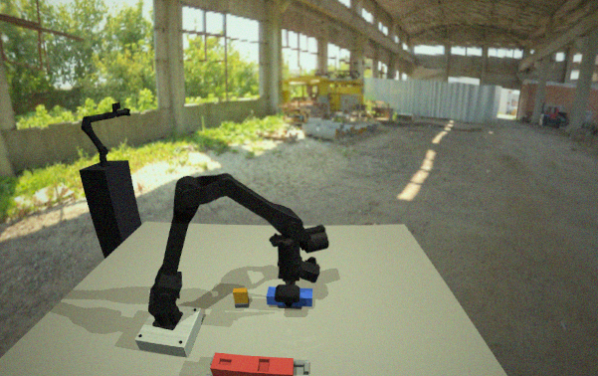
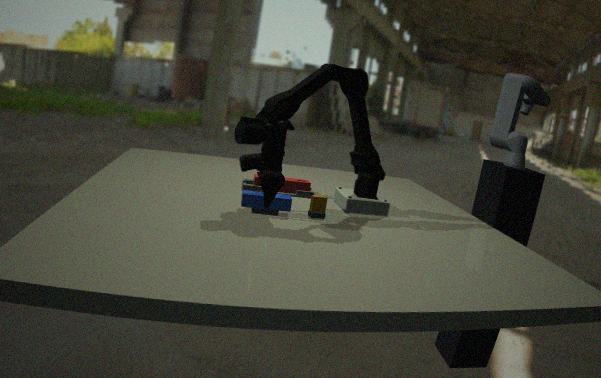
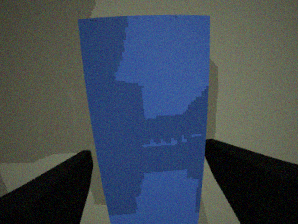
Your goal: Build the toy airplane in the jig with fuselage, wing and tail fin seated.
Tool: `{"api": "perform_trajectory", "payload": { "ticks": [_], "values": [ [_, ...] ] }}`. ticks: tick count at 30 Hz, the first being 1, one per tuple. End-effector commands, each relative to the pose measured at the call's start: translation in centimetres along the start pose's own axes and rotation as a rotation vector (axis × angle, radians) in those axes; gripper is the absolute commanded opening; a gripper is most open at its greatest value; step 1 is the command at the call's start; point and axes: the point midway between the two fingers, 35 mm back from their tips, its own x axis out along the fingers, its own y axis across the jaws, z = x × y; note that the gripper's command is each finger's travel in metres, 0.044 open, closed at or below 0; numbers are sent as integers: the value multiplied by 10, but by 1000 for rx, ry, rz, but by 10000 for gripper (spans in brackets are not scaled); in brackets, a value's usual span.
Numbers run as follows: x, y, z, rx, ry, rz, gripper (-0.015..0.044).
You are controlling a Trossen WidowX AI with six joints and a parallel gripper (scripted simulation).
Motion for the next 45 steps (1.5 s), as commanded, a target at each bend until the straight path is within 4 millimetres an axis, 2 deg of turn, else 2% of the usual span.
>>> {"api": "perform_trajectory", "payload": {
  "ticks": [1,2,9,15,45],
  "values": [
    [1,0,-1,6,3,3,230],
    [1,0,-1,6,3,3,204],
    [1,0,-1,6,3,3,157],
    [-4,0,0,9,8,4,0],
    [-95,2,4,7,4,4,0]
  ]
}}
